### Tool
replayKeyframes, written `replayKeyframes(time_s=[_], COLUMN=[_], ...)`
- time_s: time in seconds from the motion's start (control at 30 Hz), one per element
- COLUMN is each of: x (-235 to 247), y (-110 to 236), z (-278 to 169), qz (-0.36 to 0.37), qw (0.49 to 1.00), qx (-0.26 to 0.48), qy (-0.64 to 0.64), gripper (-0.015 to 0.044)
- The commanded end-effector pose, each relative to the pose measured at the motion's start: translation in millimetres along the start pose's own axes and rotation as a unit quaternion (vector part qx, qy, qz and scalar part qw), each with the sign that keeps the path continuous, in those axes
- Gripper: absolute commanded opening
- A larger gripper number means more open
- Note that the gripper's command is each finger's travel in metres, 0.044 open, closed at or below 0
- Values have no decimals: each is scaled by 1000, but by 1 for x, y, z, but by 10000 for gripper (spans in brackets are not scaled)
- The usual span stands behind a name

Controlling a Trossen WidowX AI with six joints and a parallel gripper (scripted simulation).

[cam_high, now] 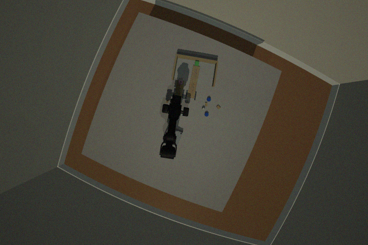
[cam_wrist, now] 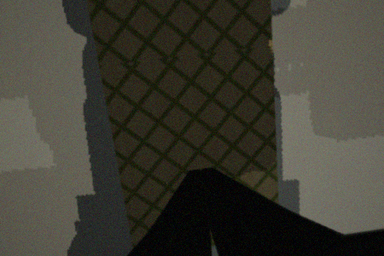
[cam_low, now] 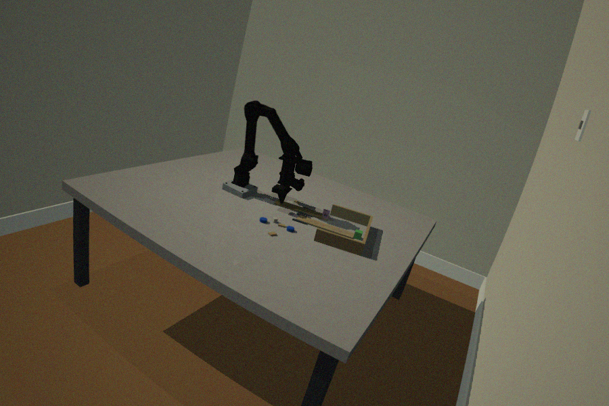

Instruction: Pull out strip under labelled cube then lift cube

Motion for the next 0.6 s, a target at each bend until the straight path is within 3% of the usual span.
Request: replayKeyframes(time_s=[0.0, 0.57], x=[1, 4], y=[-4, -4], z=[-12, -36], qz=[2, 2], qw=[1000, 1000], qx=[15, 16], qy=[2, 2], gripper=[0, 0])
Point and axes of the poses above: the point midway between the two fingers, 35 mm back from their tips, its own y axis back along the fingers, its own x axis across the jaws, z = x × y, the point moved 8 cm from there along y, back along the fingers, and after that the axes turned 5 degrees about y, right-handed, at the moved point
